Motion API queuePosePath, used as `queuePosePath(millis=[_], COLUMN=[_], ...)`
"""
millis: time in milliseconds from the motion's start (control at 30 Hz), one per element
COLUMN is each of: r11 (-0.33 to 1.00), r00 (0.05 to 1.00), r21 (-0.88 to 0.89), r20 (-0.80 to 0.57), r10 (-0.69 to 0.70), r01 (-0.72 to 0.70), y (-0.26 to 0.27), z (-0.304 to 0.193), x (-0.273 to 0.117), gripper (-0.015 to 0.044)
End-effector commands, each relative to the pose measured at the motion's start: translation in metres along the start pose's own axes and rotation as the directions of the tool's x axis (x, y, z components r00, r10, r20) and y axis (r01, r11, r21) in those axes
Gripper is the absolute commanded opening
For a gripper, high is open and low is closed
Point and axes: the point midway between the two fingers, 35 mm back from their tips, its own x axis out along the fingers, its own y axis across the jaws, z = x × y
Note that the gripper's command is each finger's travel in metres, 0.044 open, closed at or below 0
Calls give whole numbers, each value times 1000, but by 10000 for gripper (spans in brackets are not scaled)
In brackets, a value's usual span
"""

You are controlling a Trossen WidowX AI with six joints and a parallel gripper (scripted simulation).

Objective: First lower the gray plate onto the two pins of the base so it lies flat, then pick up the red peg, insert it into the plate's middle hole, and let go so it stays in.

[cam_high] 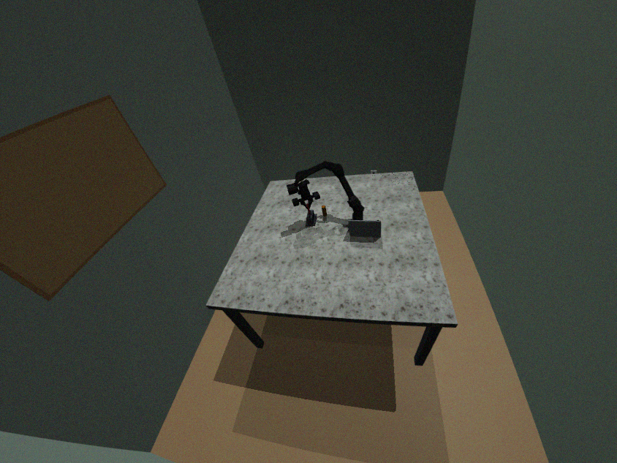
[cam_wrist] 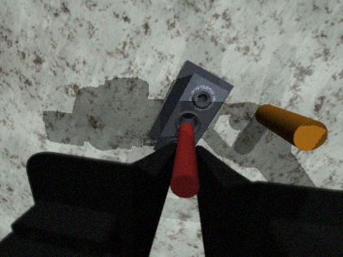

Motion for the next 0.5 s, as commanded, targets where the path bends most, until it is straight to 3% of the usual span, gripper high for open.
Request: queuePosePath(millis=[0,467], r11=[1000,1000], r00=[1000,1000], r21=[-2,0], r20=[6,0], r10=[1,0], r01=[-1,0], y=[0,0], z=[1,0], x=[-1,1], gripper=[0,0])
